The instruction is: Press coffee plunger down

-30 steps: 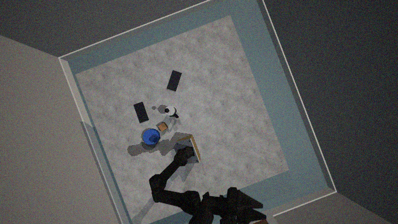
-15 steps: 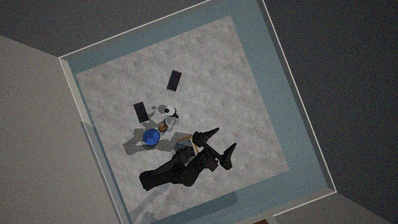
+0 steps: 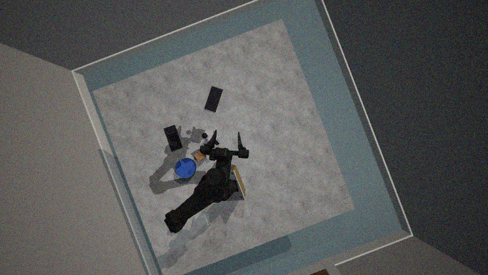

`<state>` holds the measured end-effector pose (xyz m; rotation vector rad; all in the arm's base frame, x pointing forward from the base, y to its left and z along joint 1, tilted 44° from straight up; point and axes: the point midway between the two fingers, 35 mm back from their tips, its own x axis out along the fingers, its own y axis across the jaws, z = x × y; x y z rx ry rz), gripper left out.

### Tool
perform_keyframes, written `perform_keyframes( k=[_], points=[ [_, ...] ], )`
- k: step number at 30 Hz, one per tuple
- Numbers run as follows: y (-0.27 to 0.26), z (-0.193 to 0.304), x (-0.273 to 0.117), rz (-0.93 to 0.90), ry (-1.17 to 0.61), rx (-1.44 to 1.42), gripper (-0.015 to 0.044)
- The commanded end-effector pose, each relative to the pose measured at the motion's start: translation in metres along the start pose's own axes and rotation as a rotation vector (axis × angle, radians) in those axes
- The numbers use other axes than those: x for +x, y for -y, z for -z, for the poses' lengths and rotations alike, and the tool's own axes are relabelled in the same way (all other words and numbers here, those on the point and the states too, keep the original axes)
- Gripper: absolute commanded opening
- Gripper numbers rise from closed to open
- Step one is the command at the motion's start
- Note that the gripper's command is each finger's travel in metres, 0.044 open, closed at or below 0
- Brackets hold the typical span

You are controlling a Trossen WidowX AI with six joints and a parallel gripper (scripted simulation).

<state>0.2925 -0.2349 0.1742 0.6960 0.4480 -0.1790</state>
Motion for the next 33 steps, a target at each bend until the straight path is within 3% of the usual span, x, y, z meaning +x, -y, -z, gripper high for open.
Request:
perform_keyframes(
  k=[1, 9, 20, 33],
  points=[
    [-0.049, 0.051, 0.008, -0.203, -0.110, -0.069, 0.0440],
    [-0.115, 0.143, -0.009, -0.551, -0.276, -0.148, 0.0440],
    [-0.118, 0.202, 0.001, -0.557, -0.279, -0.148, 0.0440],
    [-0.122, 0.206, 0.011, -0.556, -0.283, -0.152, 0.0440]
  ],
)
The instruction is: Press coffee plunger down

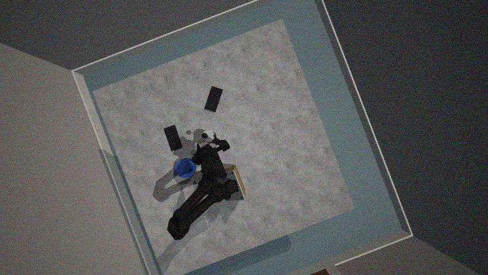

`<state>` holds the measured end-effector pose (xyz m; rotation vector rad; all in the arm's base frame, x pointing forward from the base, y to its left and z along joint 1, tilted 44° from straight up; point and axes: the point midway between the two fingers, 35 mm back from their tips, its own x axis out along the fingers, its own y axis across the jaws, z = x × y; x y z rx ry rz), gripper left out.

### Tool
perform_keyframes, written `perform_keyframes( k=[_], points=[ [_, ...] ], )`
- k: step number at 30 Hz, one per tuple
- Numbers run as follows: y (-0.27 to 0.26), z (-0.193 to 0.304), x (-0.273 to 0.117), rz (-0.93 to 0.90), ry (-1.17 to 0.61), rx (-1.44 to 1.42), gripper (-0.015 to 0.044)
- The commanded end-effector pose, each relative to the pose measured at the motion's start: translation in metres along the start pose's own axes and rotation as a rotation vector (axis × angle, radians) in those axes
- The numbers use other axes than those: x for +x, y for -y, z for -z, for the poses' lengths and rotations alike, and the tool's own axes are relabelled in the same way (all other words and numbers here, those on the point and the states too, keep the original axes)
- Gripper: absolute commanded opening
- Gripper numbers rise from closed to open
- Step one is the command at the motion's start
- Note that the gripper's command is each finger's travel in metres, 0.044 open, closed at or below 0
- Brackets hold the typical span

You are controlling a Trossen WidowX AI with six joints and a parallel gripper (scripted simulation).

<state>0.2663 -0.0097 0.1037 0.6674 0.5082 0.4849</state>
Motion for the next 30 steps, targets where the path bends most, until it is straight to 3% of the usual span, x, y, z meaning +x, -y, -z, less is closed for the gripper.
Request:
perform_keyframes(
  k=[1, 19, 30],
  points=[
    [0.002, 0.001, 0.007, 0.006, -0.003, 0.009, 0.0440],
    [0.000, 0.002, 0.033, 0.000, 0.005, 0.010, 0.0440],
    [0.000, 0.002, 0.033, 0.000, 0.005, 0.010, 0.0151]
  ],
)
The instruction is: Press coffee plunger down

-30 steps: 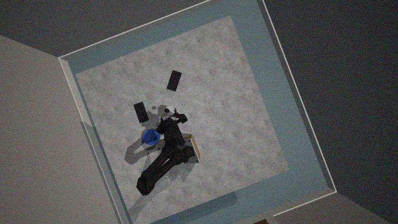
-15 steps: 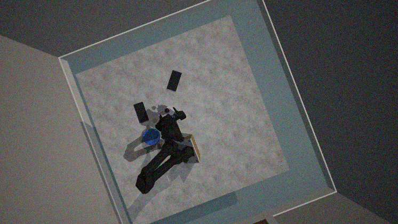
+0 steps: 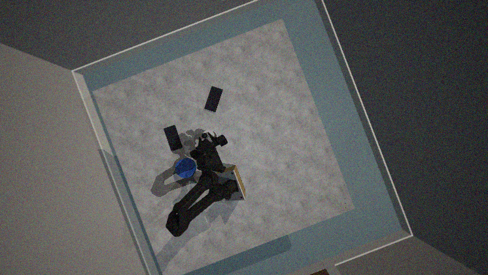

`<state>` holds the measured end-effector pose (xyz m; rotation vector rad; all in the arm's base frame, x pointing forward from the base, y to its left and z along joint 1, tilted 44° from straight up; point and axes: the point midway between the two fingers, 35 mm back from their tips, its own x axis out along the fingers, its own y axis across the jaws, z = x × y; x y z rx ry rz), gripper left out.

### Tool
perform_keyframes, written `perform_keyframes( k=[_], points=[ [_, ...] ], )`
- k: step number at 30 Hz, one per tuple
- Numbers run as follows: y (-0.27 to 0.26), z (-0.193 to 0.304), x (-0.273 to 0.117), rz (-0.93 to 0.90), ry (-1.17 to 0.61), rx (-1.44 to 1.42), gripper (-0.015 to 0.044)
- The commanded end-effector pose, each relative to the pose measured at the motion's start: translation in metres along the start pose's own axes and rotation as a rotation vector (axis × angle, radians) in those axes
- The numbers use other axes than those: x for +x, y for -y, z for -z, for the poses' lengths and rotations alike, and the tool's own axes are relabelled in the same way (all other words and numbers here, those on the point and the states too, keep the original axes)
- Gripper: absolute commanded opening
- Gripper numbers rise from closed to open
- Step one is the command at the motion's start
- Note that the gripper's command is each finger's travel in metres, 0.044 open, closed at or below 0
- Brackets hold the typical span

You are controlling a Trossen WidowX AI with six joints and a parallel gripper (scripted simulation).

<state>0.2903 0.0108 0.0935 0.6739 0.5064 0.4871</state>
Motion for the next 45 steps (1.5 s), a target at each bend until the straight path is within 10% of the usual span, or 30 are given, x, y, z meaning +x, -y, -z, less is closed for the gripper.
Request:
perform_keyframes(
  k=[1, 45],
  points=[
    [0.001, 0.000, 0.000, 0.005, 0.003, 0.005, 0.0125],
    [0.010, 0.039, 0.036, 0.011, -0.005, 0.003, 0.0113]
  ],
)
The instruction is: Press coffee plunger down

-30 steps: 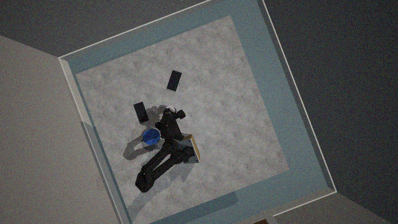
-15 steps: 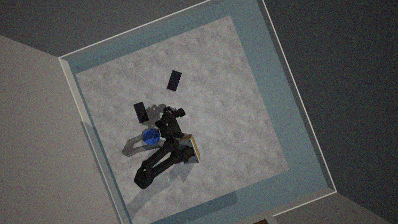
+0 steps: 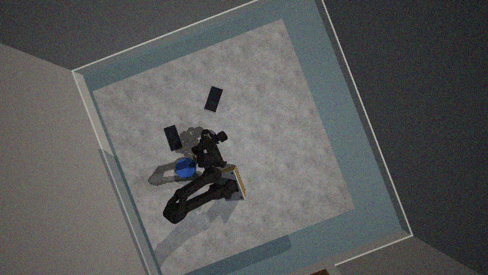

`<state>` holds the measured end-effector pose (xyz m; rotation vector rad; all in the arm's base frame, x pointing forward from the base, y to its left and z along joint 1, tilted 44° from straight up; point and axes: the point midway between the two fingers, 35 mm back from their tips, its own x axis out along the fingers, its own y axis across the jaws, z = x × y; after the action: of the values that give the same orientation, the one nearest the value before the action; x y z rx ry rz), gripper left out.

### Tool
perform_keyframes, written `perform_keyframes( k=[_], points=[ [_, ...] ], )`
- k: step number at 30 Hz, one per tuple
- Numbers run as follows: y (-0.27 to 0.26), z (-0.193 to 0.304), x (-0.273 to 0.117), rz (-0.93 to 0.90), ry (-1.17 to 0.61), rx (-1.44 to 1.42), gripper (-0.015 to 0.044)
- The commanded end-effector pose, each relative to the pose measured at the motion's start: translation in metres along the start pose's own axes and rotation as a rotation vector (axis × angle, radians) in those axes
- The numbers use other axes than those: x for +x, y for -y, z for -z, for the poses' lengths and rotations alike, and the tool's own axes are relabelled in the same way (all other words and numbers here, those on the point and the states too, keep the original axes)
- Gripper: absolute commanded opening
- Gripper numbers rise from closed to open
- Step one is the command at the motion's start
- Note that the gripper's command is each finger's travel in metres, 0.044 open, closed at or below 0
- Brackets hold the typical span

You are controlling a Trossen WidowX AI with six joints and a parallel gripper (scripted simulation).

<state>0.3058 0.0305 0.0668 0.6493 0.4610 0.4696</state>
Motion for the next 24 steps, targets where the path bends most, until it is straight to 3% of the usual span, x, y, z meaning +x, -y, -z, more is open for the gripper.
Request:
perform_keyframes(
  k=[1, 24],
  points=[
    [0.000, 0.023, 0.006, 0.001, -0.047, 0.035, 0.0113],
    [-0.001, 0.045, 0.030, -0.006, -0.038, 0.040, 0.0113]
  ],
)
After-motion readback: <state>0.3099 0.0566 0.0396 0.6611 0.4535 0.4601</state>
